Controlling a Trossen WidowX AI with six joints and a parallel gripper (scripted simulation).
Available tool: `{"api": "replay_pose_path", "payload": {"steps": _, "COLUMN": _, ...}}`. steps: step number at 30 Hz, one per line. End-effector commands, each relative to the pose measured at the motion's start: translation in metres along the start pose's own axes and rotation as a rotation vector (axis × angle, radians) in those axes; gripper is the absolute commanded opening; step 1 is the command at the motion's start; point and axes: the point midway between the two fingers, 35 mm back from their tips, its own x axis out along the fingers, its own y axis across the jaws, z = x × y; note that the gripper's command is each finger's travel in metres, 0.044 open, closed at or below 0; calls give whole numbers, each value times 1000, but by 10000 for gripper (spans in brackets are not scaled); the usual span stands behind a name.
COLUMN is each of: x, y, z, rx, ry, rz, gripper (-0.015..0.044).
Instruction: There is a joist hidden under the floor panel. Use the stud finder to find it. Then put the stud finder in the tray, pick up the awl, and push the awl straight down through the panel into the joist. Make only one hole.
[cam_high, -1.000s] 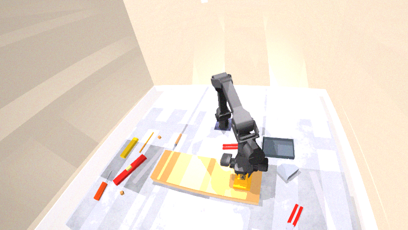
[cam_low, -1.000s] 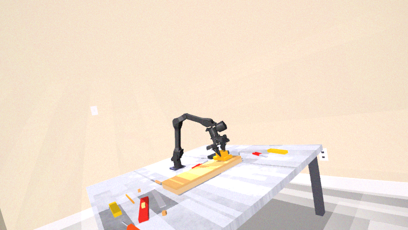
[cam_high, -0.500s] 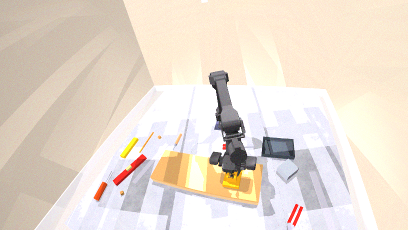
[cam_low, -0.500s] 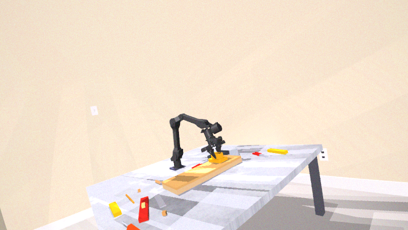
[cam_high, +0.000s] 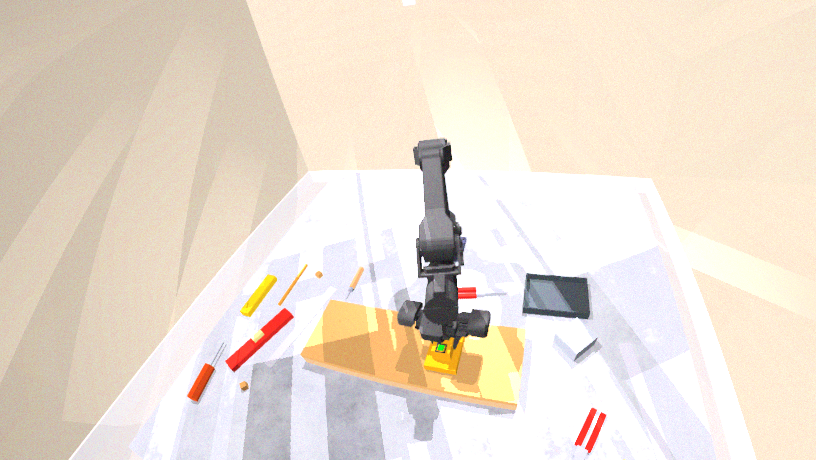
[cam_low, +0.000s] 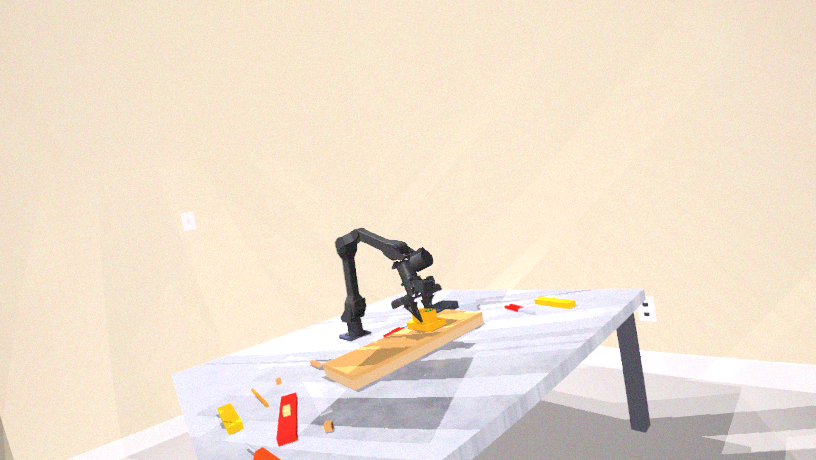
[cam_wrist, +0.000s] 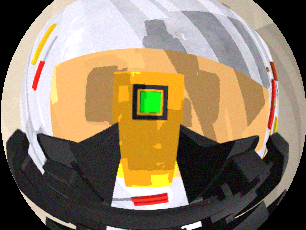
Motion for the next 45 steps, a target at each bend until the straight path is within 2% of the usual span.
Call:
{"api": "replay_pose_path", "payload": {"steps": 1, "x": 0, "y": -13, "z": 0, "rx": 1, "ry": -1, "rz": -2, "gripper": 0}}
{"api": "replay_pose_path", "payload": {"steps": 45, "x": -1, "y": -149, "z": 0, "rx": -3, "ry": -1, "rz": -14, "gripper": 0}}
